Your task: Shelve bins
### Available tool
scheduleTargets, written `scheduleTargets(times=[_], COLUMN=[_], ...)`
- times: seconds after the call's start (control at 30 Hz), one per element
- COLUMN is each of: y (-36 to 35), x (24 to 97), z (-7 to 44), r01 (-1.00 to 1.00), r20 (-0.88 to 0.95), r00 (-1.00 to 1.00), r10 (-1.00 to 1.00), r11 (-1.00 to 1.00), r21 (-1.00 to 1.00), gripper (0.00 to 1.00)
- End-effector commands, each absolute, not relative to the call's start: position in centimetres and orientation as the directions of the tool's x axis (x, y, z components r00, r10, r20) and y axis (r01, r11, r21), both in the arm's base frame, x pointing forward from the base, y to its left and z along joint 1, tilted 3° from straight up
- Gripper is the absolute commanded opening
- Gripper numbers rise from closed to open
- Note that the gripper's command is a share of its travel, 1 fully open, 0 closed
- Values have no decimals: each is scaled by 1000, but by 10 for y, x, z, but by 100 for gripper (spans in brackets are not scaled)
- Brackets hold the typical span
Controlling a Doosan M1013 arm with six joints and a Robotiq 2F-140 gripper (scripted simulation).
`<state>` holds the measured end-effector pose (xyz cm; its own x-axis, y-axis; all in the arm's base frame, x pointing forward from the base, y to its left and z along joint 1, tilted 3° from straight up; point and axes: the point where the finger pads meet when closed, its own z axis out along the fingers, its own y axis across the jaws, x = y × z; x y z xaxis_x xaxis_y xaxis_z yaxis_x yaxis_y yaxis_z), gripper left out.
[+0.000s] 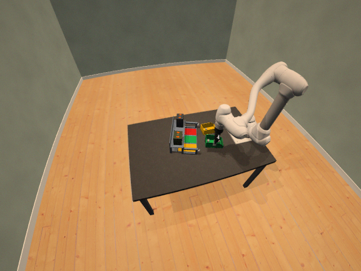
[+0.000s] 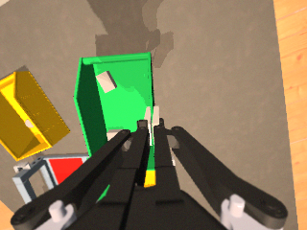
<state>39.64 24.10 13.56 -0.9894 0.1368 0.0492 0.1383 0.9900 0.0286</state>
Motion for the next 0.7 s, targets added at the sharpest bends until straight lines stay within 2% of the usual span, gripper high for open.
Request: scheduleTargets(times=[0.0,0.67], y=[234,171], x=[397,401], z=[135,133], r01=[138,138], r20=[49,49], r00=[-989,-989], r10=[137,136], r11=[990,990], r21=[29,29], gripper=[10,10])
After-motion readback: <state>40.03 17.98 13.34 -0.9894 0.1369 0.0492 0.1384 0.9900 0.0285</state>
